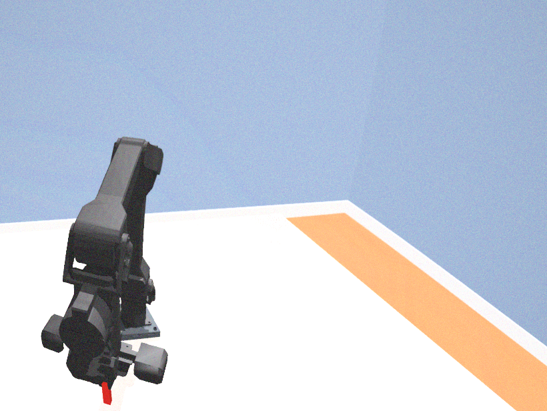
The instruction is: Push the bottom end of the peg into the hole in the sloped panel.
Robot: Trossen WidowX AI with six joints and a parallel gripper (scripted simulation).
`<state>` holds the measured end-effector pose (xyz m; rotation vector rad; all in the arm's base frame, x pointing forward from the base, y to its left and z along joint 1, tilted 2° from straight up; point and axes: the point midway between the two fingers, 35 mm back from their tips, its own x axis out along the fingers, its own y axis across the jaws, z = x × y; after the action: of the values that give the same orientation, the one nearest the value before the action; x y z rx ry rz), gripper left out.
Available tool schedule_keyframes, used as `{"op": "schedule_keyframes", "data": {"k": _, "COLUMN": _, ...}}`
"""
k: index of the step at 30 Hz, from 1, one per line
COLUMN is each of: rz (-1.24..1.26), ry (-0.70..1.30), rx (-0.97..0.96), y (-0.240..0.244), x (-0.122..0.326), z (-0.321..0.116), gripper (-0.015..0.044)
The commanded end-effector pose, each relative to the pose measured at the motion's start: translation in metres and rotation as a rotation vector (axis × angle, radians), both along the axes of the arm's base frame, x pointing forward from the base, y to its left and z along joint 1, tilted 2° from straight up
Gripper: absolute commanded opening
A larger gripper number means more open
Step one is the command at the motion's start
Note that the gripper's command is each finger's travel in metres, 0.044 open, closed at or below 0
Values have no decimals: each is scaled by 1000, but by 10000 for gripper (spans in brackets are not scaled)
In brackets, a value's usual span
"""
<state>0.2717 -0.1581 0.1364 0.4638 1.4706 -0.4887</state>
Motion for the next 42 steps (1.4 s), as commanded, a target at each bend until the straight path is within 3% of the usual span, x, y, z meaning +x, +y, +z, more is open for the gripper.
{"op": "schedule_keyframes", "data": {"k": 1, "rz": 2, "ry": -7, "rx": -23, "y": 3, "x": 1, "z": 0, "gripper": 0}}
{"op": "schedule_keyframes", "data": {"k": 42, "rz": 84, "ry": -93, "rx": -198, "y": 39, "x": 27, "z": -9, "gripper": 0}}
